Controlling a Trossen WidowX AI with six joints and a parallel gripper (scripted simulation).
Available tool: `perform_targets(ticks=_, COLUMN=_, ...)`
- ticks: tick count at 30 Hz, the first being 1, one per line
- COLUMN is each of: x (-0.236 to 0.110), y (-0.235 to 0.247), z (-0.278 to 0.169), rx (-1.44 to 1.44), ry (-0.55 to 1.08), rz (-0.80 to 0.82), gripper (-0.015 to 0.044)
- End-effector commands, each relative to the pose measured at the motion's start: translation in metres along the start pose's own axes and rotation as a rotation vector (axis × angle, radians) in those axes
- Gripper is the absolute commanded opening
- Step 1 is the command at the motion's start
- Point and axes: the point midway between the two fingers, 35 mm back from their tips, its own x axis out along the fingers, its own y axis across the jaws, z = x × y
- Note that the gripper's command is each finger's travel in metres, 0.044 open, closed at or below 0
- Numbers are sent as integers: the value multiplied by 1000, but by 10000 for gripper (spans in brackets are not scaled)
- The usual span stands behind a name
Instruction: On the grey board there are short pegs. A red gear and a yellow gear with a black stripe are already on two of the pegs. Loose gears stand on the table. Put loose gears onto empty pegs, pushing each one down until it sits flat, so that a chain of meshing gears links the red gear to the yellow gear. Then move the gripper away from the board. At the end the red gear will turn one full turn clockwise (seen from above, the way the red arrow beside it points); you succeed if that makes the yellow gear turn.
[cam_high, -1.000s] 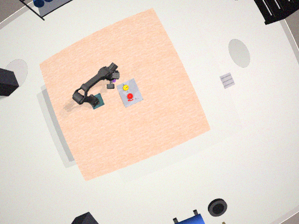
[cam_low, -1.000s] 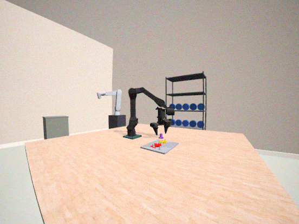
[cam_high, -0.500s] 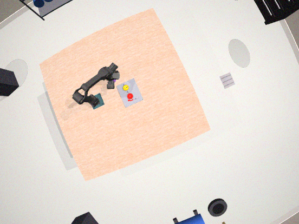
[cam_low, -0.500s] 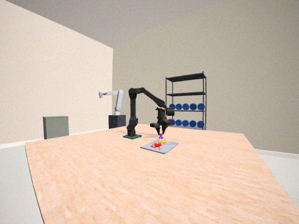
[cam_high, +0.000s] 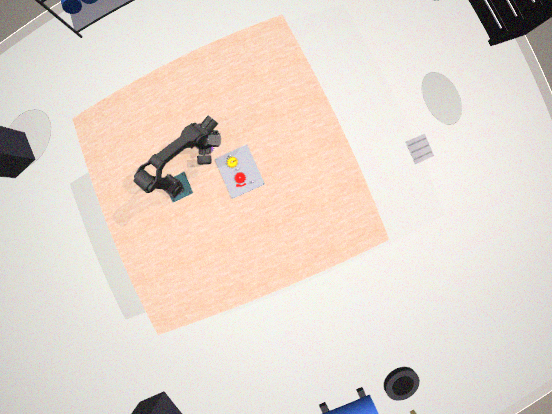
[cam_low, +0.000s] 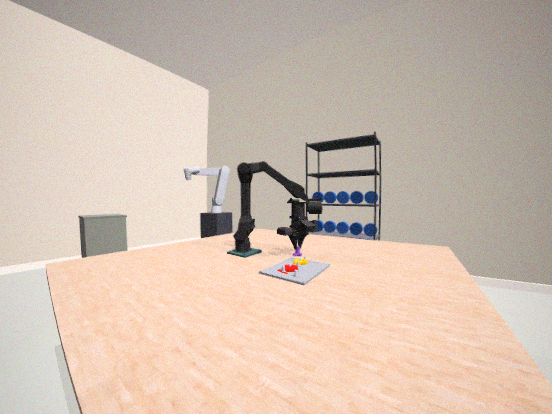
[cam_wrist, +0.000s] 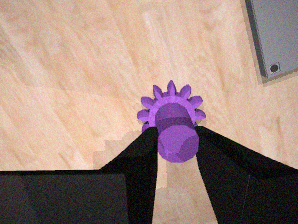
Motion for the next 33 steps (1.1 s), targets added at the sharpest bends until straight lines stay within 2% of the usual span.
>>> perform_targets(ticks=1, x=-6, y=1, z=2, rx=1, ry=-4, rz=-2, gripper=0)
perform_targets(ticks=33, x=-71, y=10, z=5, rx=6, ry=-4, rz=2, gripper=0)
